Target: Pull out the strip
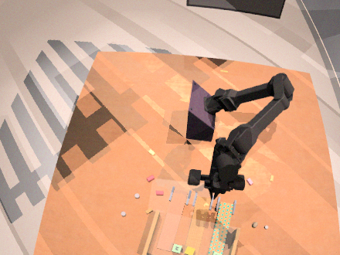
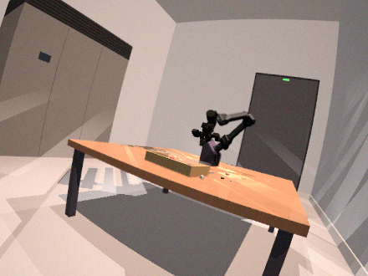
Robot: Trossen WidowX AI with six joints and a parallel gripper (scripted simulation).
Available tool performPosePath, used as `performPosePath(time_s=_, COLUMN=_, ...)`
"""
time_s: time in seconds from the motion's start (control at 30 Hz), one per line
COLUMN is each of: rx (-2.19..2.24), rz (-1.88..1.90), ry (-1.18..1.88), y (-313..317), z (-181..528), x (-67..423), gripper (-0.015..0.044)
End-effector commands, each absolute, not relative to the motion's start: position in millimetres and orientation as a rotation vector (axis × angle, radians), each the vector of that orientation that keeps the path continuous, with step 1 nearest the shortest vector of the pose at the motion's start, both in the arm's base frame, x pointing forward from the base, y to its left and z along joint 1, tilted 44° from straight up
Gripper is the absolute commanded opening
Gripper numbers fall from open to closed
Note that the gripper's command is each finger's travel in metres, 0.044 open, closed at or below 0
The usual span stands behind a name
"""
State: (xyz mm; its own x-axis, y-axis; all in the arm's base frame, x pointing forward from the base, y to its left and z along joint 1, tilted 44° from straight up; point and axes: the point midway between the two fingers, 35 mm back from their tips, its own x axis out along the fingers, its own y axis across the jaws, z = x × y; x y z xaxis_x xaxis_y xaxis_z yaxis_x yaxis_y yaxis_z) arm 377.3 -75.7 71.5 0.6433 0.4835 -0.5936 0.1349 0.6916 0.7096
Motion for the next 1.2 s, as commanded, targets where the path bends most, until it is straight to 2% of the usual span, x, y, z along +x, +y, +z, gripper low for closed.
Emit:
performPosePath(time_s=0.0, rx=0.820, rz=0.295, ry=1.102, y=-38.9, z=69.0, x=396.8, gripper=0.0000)
performPosePath(time_s=0.23, rx=0.817, rz=0.378, ry=1.397, y=14.4, z=76.5, x=403.9, gripper=0.0000)
performPosePath(time_s=1.17, rx=0.815, rz=0.380, ry=1.405, y=35.7, z=58.5, x=414.1, gripper=0.0000)
